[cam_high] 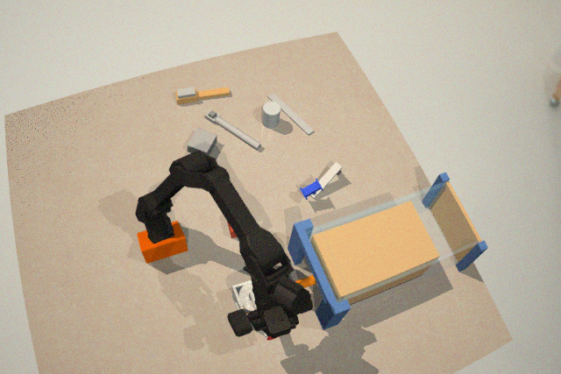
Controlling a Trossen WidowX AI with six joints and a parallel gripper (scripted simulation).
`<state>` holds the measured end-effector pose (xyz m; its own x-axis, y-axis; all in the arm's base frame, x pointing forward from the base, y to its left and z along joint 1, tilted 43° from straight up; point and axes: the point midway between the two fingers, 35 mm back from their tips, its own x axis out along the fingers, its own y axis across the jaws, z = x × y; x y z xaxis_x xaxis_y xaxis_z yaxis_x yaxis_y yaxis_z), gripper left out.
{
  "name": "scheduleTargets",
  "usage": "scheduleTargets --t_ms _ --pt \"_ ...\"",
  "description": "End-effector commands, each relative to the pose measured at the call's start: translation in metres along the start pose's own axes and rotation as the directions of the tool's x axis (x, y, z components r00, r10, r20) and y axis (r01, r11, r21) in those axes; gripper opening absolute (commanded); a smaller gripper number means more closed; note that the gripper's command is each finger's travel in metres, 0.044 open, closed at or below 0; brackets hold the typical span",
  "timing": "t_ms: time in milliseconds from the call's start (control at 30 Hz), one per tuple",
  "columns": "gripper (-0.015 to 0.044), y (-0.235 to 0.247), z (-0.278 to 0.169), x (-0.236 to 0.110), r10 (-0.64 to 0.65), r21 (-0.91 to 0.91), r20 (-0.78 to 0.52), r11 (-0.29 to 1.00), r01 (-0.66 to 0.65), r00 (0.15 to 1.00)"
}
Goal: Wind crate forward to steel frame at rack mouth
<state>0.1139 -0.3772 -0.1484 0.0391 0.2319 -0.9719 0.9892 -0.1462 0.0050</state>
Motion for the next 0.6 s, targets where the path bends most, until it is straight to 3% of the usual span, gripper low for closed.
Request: scheduleTargets --t_ms 0,567 --pt "0.0000 0.032 -0.014 0.007 0.045 -0.035 -0.037 0.998 -0.046 0.998" --pt "0.0000 0.048 -0.020 0.004 0.046 -0.035 -0.038 0.998 -0.048 0.998"
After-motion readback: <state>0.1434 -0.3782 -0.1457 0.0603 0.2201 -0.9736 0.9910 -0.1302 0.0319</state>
